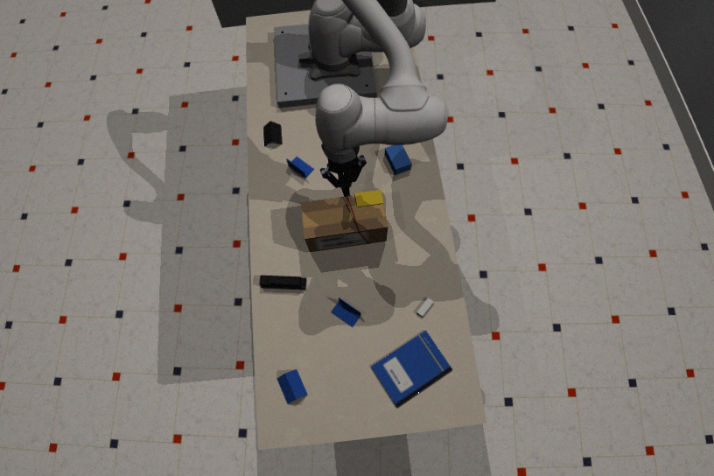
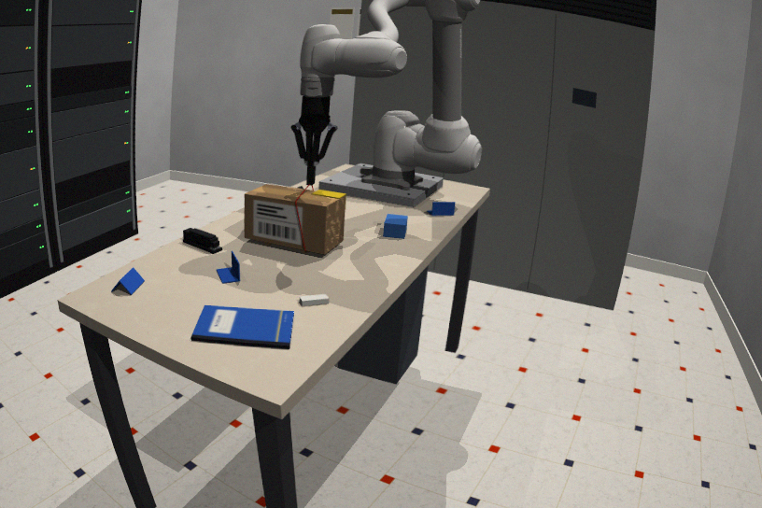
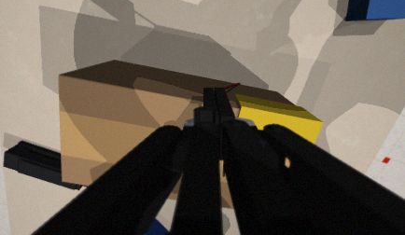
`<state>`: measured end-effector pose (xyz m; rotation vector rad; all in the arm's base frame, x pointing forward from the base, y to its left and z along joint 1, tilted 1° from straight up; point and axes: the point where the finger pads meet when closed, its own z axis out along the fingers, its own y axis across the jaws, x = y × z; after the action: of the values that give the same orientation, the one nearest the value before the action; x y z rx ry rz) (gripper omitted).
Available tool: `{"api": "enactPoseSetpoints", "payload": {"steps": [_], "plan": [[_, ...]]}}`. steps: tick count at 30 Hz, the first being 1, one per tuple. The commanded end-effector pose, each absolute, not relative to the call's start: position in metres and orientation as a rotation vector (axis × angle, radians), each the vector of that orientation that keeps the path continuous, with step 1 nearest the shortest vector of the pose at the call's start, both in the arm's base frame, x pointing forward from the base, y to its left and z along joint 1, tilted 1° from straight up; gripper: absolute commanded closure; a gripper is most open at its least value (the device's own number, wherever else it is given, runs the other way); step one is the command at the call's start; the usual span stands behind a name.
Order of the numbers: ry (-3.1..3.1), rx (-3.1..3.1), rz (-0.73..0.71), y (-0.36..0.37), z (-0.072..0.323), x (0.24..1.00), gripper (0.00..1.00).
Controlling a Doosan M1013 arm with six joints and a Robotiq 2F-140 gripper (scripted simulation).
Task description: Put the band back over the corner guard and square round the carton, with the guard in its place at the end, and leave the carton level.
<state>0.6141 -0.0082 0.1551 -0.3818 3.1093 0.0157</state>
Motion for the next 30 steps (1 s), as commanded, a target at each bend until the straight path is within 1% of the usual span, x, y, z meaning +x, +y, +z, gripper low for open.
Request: {"api": "enactPoseSetpoints", "payload": {"steps": [1,30], "plan": [[3.103,-0.386,0.024,-0.0074,0.1555,0.6088,0.9],[3.105,-0.385,0.024,-0.0037,0.1554,0.6014,0.9]]}}
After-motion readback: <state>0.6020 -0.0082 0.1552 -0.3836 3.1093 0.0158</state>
